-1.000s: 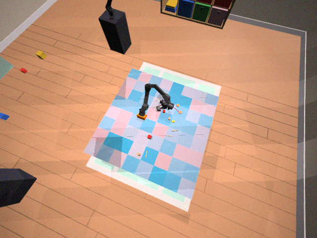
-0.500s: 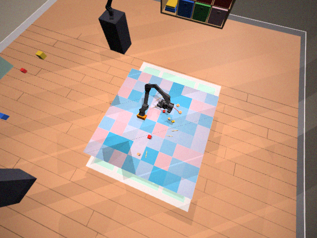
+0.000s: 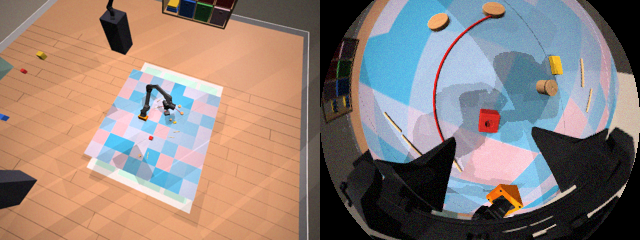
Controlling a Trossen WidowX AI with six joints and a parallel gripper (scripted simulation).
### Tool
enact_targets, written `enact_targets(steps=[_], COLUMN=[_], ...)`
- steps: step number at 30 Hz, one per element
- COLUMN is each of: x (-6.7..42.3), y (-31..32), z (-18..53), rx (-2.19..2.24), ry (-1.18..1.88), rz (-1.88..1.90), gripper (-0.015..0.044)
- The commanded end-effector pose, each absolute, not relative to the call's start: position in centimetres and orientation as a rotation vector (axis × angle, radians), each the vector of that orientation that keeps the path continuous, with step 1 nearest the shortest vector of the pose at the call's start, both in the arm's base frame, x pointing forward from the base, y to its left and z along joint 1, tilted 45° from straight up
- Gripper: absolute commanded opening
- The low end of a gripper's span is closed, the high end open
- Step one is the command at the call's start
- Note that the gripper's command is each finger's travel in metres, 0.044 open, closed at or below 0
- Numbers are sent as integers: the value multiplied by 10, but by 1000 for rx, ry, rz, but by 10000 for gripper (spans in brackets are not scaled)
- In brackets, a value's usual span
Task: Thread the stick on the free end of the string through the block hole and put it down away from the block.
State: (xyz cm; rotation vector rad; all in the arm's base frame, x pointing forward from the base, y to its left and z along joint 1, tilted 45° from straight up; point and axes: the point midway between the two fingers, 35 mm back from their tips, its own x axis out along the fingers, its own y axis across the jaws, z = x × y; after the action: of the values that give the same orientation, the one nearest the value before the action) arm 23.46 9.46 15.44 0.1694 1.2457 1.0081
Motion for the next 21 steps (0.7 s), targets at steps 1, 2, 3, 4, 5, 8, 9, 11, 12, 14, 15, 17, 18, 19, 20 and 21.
enact_targets(steps=[1, 2, 3, 4, 5, 8, 9, 11, 12, 14, 15, 17, 18, 19, 20, 21], x=[234, 234, 234, 234, 234, 234, 234, 234, 234, 234, 234, 234, 234, 234, 234, 234], y=[91, 91, 91, 91, 91, 90, 90, 90, 89, 89, 89, 89, 89, 89, 89, 89], z=[157, 158, 158, 158, 158, 159, 159, 159, 160, 160, 160, 160, 161, 161, 161, 161], rx=[828, 871, 912, 953, 995, 1119, 1159, 1239, 1280, 1359, 1398, 1475, 1497, 1502, 1502, 1502], ry=[1621, 1638, 1655, 1671, 1686, 1726, 1737, 1758, 1767, 1782, 1788, 1796, 1798, 1798, 1798, 1798], rz=[404, 360, 315, 271, 225, 84, 37, -60, -110, -212, -263, -367, -397, -404, -404, -404], gripper=[440, 440, 440, 440, 440, 440, 440, 440, 440, 440, 440, 440, 440, 440, 440, 440])
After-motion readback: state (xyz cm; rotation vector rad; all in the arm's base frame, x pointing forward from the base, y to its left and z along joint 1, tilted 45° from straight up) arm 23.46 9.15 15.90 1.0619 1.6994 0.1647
